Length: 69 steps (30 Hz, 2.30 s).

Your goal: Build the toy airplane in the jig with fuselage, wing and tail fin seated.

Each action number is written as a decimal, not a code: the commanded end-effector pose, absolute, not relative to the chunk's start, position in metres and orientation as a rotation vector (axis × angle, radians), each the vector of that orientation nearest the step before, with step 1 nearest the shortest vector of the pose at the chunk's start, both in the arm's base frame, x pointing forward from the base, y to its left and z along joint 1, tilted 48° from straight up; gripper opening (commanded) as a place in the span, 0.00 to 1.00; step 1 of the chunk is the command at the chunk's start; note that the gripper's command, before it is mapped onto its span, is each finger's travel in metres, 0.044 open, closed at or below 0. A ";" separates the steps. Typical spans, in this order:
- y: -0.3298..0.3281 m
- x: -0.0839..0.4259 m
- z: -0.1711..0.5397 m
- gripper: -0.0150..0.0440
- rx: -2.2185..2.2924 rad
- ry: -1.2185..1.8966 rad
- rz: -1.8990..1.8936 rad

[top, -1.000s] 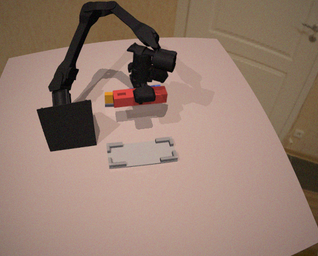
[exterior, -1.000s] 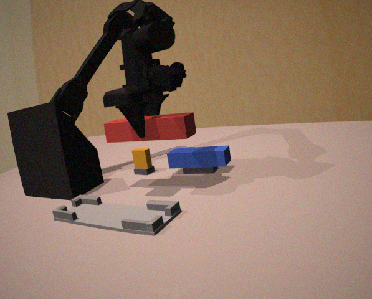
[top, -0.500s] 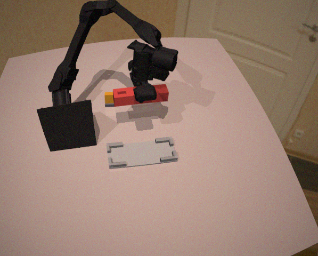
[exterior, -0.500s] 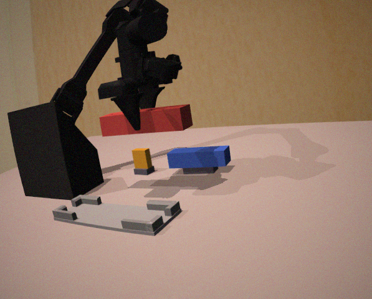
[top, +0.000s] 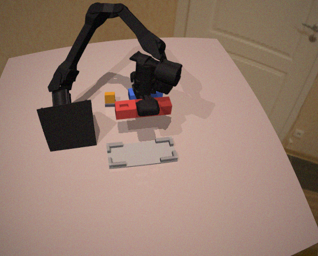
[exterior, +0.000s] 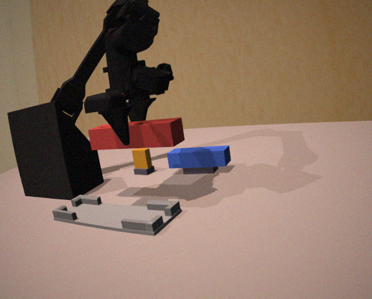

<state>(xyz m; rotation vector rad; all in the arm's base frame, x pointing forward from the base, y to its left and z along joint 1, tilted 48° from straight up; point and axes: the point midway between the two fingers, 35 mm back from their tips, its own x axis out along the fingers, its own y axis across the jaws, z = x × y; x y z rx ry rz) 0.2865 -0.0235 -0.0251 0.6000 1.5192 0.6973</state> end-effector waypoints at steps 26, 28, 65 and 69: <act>-0.054 0.274 -0.114 0.25 0.603 1.522 0.679; -0.056 0.272 -0.120 0.25 0.605 1.523 0.679; -0.045 0.270 -0.137 0.58 0.606 1.523 0.678; -0.040 0.270 -0.142 0.58 0.606 1.523 0.679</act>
